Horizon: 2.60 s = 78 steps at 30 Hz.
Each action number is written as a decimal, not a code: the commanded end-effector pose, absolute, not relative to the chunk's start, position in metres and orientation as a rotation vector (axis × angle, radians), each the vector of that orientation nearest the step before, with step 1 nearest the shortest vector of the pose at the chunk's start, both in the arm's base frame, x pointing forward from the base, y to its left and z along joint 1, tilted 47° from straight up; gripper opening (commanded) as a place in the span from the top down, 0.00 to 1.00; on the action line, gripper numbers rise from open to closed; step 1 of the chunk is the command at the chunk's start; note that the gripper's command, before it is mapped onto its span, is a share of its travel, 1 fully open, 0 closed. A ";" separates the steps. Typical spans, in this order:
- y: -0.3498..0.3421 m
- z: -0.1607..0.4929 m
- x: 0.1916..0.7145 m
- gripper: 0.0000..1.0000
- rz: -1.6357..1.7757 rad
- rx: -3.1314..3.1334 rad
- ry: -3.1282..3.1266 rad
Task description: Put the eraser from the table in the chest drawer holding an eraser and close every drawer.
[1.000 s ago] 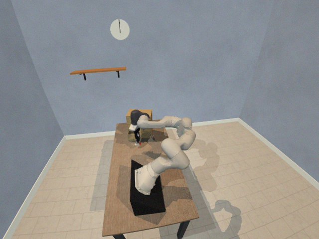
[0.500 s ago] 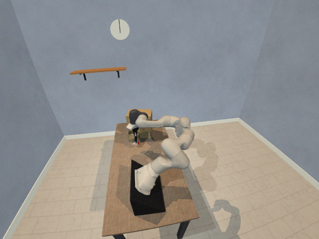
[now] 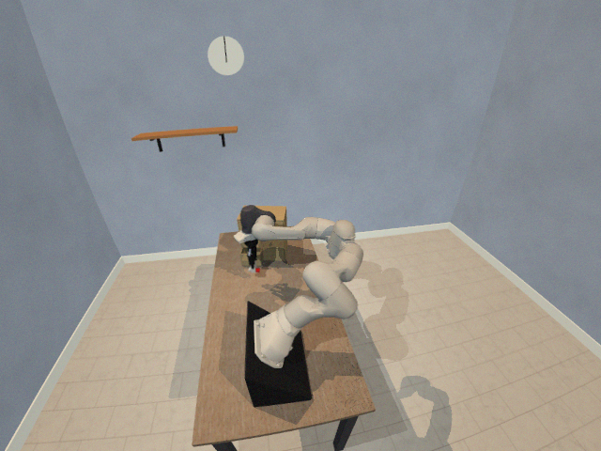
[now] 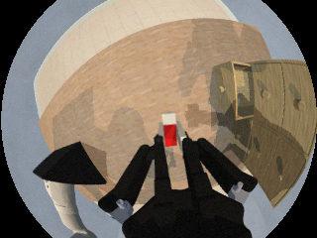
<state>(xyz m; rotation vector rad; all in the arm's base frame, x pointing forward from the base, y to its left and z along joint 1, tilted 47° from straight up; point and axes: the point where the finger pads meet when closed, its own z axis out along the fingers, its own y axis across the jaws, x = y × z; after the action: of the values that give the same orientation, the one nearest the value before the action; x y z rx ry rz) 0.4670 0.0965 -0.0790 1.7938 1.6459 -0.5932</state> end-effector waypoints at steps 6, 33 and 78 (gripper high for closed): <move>0.103 -0.085 0.471 0.89 -0.472 1.953 1.395; 0.126 -0.109 0.483 0.89 -0.218 2.212 0.811; 0.152 -0.144 0.493 0.89 0.150 2.329 -0.041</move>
<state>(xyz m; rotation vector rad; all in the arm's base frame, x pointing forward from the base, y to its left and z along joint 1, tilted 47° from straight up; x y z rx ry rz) 0.4919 0.1492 -0.1408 2.3250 0.1112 0.0716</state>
